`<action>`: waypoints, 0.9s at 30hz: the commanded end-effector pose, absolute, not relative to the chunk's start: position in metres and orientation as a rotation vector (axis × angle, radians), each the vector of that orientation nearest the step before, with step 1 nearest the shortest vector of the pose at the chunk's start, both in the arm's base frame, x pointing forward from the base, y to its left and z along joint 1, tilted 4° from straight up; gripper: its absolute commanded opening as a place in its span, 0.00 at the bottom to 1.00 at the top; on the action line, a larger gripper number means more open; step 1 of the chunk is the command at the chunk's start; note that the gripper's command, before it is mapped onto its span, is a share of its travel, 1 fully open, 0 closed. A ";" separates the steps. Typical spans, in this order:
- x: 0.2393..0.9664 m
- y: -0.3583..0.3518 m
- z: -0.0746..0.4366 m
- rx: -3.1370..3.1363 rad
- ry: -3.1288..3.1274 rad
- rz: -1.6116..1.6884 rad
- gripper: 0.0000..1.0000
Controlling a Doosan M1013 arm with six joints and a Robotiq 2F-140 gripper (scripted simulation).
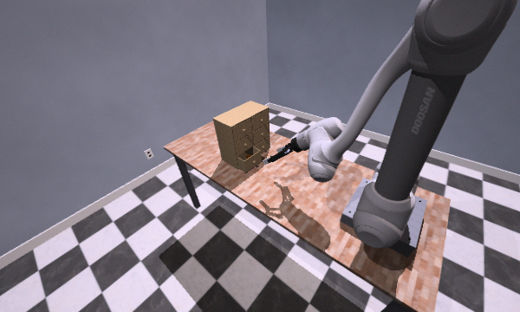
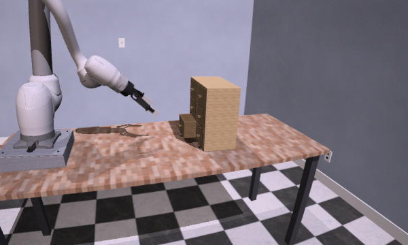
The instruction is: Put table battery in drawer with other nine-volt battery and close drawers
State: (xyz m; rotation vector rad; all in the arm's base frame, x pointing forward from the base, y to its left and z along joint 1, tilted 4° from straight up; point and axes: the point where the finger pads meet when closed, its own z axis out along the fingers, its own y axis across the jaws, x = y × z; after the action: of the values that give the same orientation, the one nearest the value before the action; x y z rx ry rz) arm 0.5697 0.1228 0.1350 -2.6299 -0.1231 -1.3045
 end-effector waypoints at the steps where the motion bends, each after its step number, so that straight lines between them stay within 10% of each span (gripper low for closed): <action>1: 0.572 0.127 0.130 -2.574 -0.029 -1.680 1.00; 10: 0.573 0.127 0.129 -2.515 0.022 -1.886 1.00; 11: 0.573 0.127 0.129 -2.515 0.022 -1.886 0.00; 27: 0.573 0.127 0.129 -2.515 0.022 -1.886 0.00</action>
State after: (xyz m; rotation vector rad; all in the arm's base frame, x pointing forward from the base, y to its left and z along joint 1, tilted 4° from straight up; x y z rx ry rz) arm 0.5730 0.1266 0.1289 -2.5149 0.0207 -1.8843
